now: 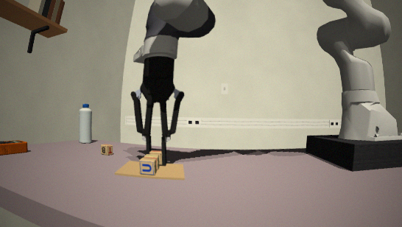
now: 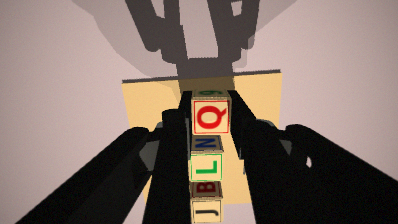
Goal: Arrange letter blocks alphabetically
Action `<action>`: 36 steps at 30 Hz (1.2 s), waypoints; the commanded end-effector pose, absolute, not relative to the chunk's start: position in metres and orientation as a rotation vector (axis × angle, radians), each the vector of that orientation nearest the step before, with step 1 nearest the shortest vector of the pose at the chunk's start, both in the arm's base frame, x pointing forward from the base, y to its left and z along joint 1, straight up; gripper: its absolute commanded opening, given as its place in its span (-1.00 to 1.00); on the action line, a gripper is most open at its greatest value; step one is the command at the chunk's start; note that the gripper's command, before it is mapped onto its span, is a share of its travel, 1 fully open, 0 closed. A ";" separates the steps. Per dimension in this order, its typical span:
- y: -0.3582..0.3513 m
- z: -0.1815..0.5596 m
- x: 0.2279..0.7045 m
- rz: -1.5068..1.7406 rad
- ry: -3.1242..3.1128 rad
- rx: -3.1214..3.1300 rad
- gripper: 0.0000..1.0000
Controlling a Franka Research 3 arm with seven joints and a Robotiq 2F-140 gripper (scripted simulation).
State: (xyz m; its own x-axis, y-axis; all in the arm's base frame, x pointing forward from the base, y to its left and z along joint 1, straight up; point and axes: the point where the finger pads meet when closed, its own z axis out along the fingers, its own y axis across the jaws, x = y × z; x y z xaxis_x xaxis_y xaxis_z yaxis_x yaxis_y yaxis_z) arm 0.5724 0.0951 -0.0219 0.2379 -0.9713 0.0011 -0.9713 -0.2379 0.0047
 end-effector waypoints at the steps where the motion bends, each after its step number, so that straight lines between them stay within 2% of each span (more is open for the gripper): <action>1: 0.095 -0.020 0.575 0.002 -1.934 2.476 -0.51; 36: 0.095 -0.020 0.579 0.002 -1.929 2.480 -0.51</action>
